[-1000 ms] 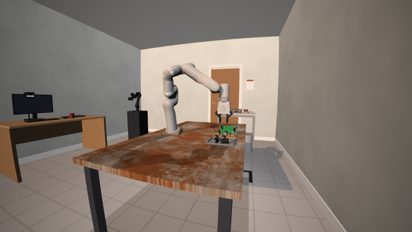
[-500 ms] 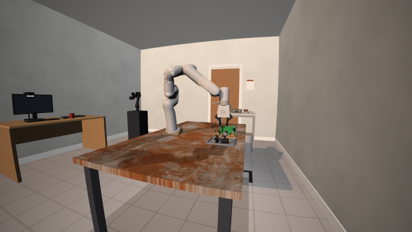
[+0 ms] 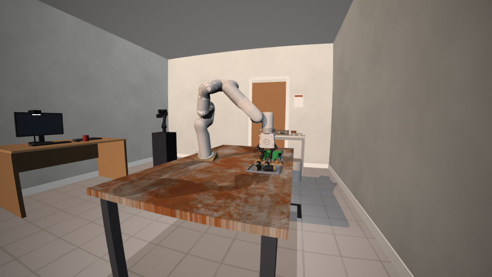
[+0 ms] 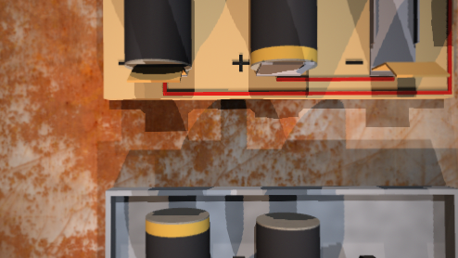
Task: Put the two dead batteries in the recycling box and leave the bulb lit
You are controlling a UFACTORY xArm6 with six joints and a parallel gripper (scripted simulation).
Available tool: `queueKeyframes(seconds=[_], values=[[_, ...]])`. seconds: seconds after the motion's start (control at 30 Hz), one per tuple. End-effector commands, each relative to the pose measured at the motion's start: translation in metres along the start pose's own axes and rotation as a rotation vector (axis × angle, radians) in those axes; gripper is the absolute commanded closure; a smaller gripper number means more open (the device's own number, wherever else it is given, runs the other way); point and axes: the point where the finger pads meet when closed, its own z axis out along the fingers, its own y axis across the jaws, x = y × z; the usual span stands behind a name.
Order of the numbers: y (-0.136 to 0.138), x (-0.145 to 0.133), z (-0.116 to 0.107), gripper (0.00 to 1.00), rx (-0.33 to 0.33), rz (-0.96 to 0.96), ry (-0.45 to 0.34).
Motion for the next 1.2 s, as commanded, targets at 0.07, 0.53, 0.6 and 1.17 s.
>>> queueKeyframes(seconds=[0.07, 0.53, 0.6, 1.17], values=[[0.002, 0.000, -0.001, 0.49, -0.004, 0.001, 0.000], [0.003, 0.000, -0.001, 0.49, -0.004, 0.001, 0.000], [0.003, 0.000, -0.001, 0.49, -0.004, 0.001, 0.000], [0.003, 0.000, 0.034, 0.49, -0.004, 0.001, 0.000]])
